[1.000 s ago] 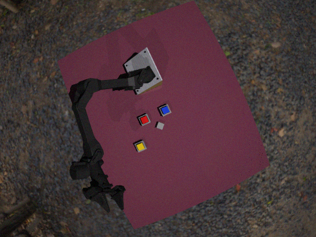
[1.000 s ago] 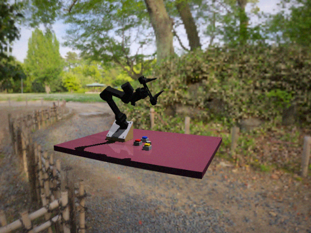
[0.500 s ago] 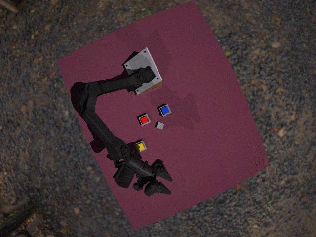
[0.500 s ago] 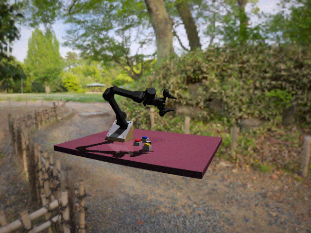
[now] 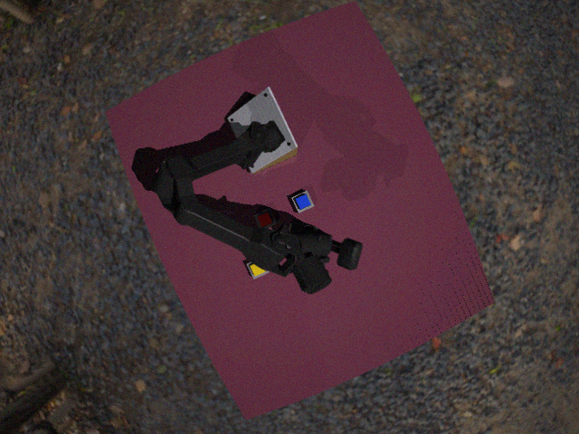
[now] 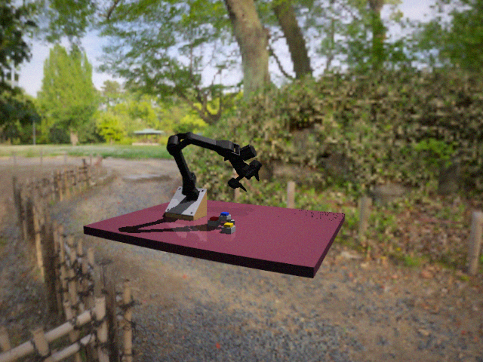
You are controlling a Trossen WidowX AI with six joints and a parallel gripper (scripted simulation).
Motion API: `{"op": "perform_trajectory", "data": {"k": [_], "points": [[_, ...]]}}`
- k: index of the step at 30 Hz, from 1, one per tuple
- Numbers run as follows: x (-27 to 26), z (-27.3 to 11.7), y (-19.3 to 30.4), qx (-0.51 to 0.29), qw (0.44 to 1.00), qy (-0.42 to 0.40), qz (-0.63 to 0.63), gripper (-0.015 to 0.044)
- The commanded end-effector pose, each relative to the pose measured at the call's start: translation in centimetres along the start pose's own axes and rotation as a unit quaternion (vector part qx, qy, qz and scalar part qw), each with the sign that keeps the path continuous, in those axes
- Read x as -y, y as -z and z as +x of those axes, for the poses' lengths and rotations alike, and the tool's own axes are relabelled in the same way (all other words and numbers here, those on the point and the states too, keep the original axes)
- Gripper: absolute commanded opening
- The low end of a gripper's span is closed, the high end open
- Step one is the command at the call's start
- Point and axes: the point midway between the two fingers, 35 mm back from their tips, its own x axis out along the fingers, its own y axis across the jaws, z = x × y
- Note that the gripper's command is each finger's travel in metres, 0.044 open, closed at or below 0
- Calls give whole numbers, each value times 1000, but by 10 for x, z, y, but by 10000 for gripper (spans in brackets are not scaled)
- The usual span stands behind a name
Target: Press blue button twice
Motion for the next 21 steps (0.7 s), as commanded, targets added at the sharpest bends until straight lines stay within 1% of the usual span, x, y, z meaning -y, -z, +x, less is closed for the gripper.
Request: {"op": "perform_trajectory", "data": {"k": [1, 3, 5, 6, 20, 21], "points": [[56, 9, 53, -27, 973, 173, -152, 400], [82, 4, 69, -34, 941, 248, -229, 400], [106, -6, 78, -37, 896, 318, -307, 400], [110, -8, 79, -37, 885, 332, -323, 400], [111, -9, 79, -37, 883, 334, -326, 400], [112, -7, 79, -37, 883, 334, -327, 374]]}}
